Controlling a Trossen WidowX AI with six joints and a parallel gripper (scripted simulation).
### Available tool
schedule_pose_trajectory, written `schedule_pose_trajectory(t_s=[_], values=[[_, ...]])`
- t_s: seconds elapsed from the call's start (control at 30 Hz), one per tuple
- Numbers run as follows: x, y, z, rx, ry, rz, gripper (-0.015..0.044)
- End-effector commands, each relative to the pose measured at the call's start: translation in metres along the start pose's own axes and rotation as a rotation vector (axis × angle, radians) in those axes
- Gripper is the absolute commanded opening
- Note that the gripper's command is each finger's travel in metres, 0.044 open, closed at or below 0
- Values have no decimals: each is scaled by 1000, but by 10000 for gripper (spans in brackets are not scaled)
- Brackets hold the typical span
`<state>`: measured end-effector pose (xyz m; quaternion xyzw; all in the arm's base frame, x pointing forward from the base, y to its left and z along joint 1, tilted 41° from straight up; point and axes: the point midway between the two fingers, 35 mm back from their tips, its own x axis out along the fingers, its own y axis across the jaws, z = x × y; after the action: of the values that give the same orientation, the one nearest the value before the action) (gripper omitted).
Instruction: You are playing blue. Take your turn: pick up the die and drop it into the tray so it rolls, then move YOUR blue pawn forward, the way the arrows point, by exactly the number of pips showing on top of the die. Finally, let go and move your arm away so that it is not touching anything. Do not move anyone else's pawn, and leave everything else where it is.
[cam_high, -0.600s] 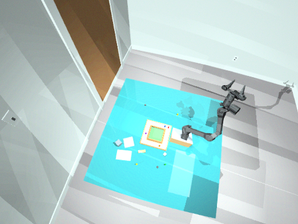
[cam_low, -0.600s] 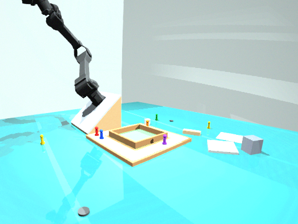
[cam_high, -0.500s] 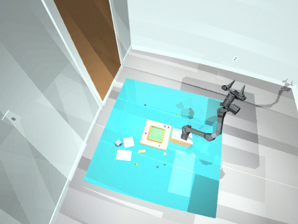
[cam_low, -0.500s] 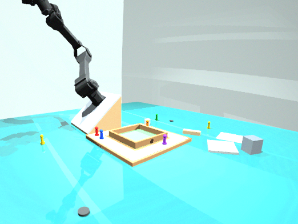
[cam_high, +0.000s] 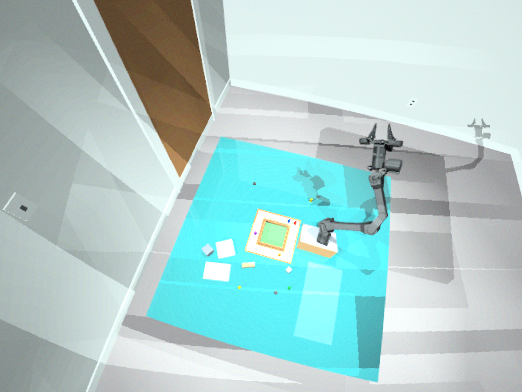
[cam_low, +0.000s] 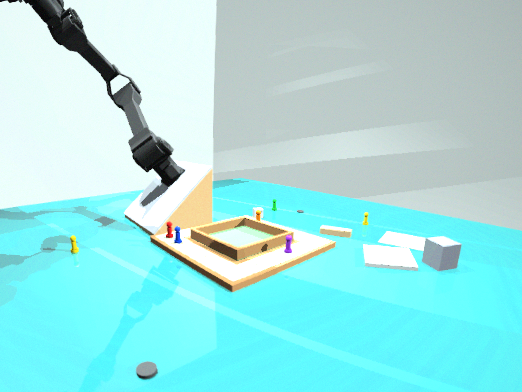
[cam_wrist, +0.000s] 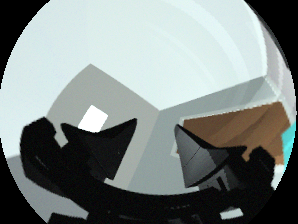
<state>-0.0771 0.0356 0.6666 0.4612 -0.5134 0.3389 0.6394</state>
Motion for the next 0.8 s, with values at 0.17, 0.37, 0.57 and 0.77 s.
schedule_pose_trajectory(t_s=[0.17, 0.37, 0.57, 0.77], values=[[24, -146, -5, 116, 39, -341, 275], [19, -230, -28, 191, 78, -540, 275], [1, -300, -66, 295, 132, -725, 275], [-32, -364, -114, 339, 216, -923, 275]])
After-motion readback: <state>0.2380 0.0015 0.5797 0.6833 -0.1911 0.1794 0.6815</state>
